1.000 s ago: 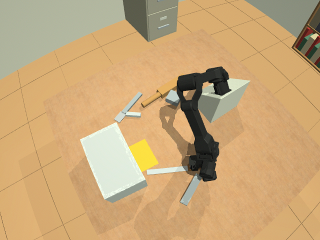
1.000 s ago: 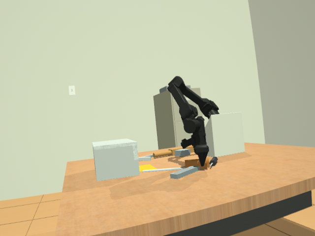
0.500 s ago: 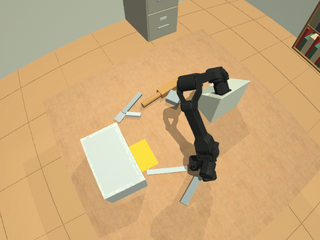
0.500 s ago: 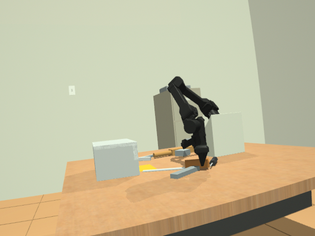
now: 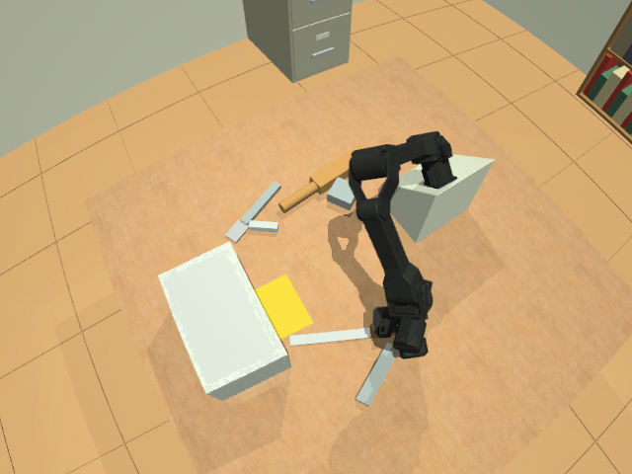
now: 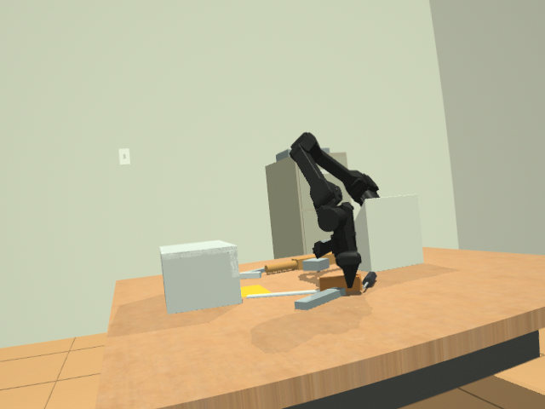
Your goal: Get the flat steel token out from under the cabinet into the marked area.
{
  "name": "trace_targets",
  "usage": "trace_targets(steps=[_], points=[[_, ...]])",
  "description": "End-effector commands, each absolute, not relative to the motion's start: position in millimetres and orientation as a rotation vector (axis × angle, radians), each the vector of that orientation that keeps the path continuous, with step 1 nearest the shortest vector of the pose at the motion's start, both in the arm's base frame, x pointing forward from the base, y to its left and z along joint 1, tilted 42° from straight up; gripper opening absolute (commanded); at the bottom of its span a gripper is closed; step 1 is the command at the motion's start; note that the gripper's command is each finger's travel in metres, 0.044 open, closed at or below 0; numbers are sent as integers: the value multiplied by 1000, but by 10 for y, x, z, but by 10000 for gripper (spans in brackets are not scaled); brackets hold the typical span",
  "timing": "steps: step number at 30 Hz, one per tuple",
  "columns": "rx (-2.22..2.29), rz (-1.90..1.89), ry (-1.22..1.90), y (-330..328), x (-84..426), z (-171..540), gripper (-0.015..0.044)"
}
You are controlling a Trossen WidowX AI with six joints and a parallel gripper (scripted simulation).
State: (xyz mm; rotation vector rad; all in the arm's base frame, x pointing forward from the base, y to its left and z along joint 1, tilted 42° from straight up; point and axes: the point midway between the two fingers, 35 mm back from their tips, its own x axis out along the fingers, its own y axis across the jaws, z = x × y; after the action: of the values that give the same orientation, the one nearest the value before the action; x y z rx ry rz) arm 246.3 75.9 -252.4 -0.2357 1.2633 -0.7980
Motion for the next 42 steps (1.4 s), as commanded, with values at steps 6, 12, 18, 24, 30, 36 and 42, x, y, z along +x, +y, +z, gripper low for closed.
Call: trace_targets(steps=[6,12,18,24,30,36,42], points=[[-264,-778,1277,721,2620,-2476,0],[-274,-772,1280,693,2734,-2440,0],[-278,-770,1282,664,2852,-2402,0],[-280,-769,1282,633,2977,-2362,0],[-281,-769,1281,605,3093,-2326,0],[-281,-770,1281,579,3200,-2292,0],[-281,-770,1280,555,3303,-2259,0]])
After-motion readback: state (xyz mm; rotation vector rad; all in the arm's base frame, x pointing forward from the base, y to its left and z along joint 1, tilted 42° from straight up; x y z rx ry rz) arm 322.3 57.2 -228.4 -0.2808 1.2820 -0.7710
